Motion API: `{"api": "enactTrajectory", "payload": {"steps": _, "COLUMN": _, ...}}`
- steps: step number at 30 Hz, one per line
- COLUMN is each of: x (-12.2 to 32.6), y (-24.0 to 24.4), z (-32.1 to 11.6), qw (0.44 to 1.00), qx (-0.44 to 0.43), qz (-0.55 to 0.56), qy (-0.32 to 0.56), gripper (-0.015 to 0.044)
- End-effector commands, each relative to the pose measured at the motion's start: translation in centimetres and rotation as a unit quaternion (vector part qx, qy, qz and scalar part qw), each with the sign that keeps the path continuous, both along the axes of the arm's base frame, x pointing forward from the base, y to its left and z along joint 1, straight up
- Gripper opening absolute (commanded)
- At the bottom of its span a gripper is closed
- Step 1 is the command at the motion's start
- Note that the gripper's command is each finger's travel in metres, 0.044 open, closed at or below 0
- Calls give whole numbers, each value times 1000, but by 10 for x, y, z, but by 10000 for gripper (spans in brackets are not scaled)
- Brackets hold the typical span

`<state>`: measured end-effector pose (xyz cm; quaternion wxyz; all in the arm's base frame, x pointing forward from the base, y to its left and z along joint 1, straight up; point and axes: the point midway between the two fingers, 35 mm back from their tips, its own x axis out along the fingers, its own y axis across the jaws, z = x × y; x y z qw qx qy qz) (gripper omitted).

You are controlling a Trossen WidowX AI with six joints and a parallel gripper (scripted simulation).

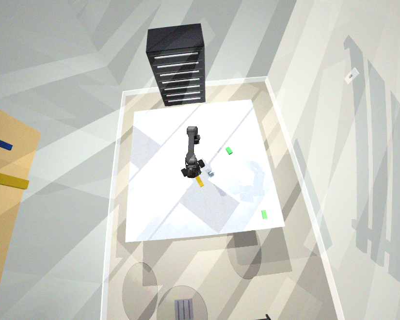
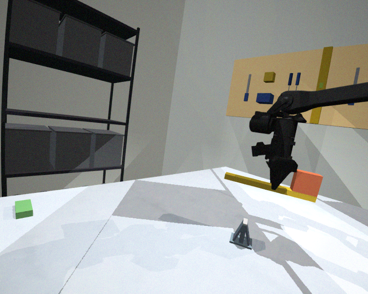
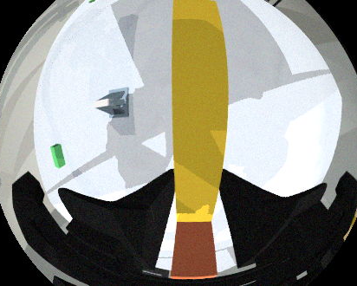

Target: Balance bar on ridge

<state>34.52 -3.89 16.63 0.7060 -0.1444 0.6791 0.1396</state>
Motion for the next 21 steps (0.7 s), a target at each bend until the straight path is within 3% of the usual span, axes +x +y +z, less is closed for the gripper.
{"api": "enactTrajectory", "payload": {"steps": 1, "x": 6, "y": 11, "z": 0, "qw": 1000, "qx": -2, "qz": -1, "qy": 2, "gripper": 0}}
{"api": "enactTrajectory", "payload": {"steps": 21, "x": 28, "y": 82, "z": 0, "qw": 1000, "qx": 2, "qz": -4, "qy": 1, "gripper": 0}}
